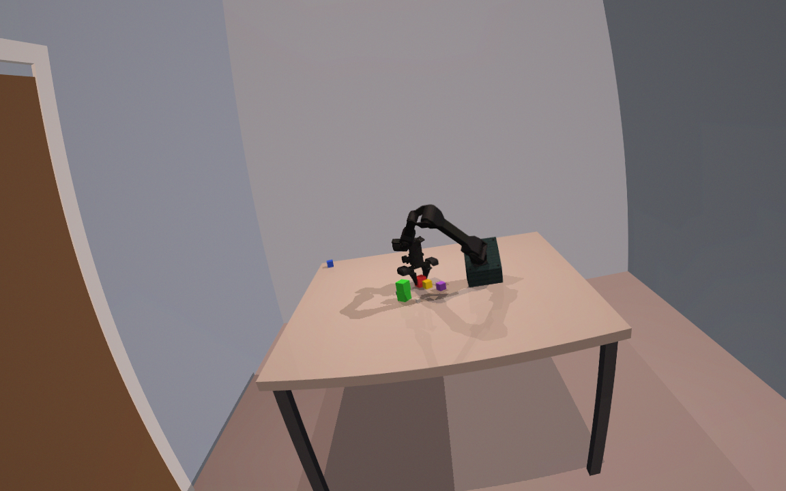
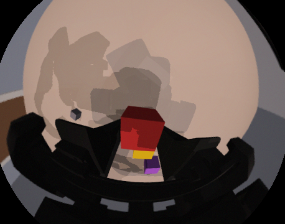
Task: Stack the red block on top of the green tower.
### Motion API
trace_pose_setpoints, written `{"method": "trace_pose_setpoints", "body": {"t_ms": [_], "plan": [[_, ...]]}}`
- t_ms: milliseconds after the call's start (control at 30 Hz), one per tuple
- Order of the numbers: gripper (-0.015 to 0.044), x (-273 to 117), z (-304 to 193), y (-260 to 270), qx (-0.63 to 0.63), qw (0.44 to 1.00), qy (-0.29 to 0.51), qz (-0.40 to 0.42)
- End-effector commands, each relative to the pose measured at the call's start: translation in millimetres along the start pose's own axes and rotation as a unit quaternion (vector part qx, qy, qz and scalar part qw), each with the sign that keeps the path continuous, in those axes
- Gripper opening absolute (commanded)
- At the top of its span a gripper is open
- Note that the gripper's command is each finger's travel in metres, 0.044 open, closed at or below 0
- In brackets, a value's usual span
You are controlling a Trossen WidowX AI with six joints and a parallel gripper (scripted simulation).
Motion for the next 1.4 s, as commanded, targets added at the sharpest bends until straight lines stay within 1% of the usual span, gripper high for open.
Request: {"method": "trace_pose_setpoints", "body": {"t_ms": [0,700,1033,1367], "plan": [[0.0,-11.3,1.5,0.8,-0.001,1.0,-0.002,0.003],[0.0,-113.2,1.7,-0.5,0.0,1.0,-0.004,0.002],[0.0,-116.5,0.9,0.9,0.0,1.0,-0.004,0.001],[0.0,-119.0,-36.6,59.5,0.001,1.0,-0.009,0.001]]}}
Point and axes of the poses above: the point midway between the two fingers, 35 mm back from their tips, its own x axis out along the fingers, its own y axis across the jaws, z = x × y, the point moved 1 cm from there along -x, back along the fingers, and after that the axes turned 6 degrees about x, right-handed, at the moved point
